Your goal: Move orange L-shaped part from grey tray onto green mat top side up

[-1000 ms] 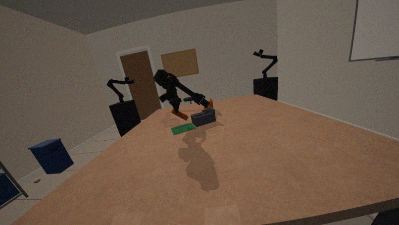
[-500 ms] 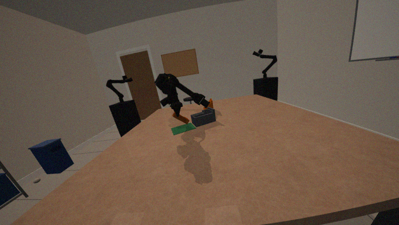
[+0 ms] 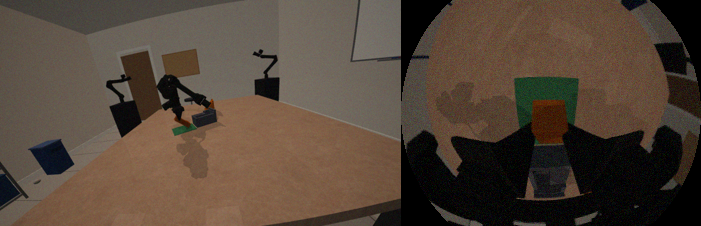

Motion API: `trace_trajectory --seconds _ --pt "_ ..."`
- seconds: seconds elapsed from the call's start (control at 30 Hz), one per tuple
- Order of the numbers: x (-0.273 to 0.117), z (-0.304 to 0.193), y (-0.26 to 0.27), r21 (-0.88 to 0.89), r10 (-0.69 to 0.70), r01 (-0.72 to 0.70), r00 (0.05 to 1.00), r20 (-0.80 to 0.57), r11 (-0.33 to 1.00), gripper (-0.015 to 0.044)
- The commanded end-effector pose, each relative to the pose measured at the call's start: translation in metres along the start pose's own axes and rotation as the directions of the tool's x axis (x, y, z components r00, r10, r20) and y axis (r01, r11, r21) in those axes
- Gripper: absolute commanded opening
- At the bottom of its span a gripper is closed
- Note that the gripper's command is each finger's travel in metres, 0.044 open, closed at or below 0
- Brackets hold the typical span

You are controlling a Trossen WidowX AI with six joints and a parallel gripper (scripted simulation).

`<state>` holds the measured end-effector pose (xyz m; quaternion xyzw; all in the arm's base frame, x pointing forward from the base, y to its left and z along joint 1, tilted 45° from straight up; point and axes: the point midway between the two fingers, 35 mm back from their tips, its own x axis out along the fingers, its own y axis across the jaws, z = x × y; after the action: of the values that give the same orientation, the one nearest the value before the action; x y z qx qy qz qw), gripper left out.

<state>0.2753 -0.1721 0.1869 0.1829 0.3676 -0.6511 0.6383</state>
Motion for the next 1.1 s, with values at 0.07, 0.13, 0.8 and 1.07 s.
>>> trace_trajectory --seconds 0.07,0.13,0.8,1.07 --pt "0.002 0.0 -0.001 -0.004 0.001 -0.001 1.0 0.006 1.0 0.0" --pt "0.002 0.0 -0.001 -0.004 0.001 -0.001 1.0 0.006 1.0 0.0" --pt "-0.086 -0.002 -0.003 0.062 0.087 -0.089 0.996 0.034 0.994 0.04" --pt "-0.081 -0.004 0.0 0.046 0.089 -0.09 0.996 0.029 0.995 0.04"
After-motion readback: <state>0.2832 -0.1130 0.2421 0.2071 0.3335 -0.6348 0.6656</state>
